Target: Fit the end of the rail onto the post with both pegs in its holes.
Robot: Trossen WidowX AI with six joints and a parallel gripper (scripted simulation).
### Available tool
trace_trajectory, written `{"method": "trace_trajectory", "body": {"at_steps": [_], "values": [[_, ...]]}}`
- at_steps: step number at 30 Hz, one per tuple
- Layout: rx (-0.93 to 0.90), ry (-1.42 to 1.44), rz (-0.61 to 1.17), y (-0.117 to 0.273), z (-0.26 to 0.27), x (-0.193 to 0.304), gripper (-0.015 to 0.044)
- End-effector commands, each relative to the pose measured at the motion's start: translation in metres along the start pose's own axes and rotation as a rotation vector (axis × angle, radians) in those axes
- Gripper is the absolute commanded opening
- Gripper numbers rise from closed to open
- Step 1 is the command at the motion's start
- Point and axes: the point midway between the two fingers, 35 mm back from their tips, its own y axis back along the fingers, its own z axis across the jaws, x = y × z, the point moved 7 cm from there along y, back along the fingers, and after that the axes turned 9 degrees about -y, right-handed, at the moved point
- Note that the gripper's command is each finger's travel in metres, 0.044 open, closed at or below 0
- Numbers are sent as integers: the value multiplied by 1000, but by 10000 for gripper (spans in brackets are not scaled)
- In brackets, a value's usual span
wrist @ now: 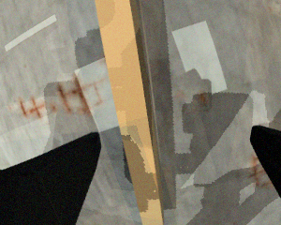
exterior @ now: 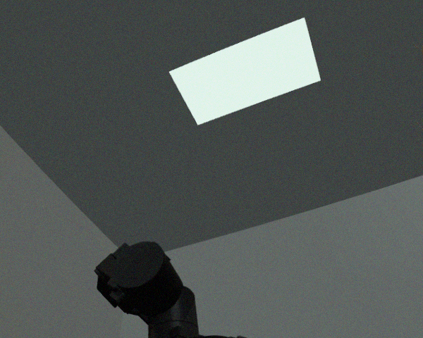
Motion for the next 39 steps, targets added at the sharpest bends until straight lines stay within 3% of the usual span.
{"method": "trace_trajectory", "body": {"at_steps": [1,39], "values": [[27,83,122,8,29,-7,440],[27,85,122,-40,26,-1,440]]}}
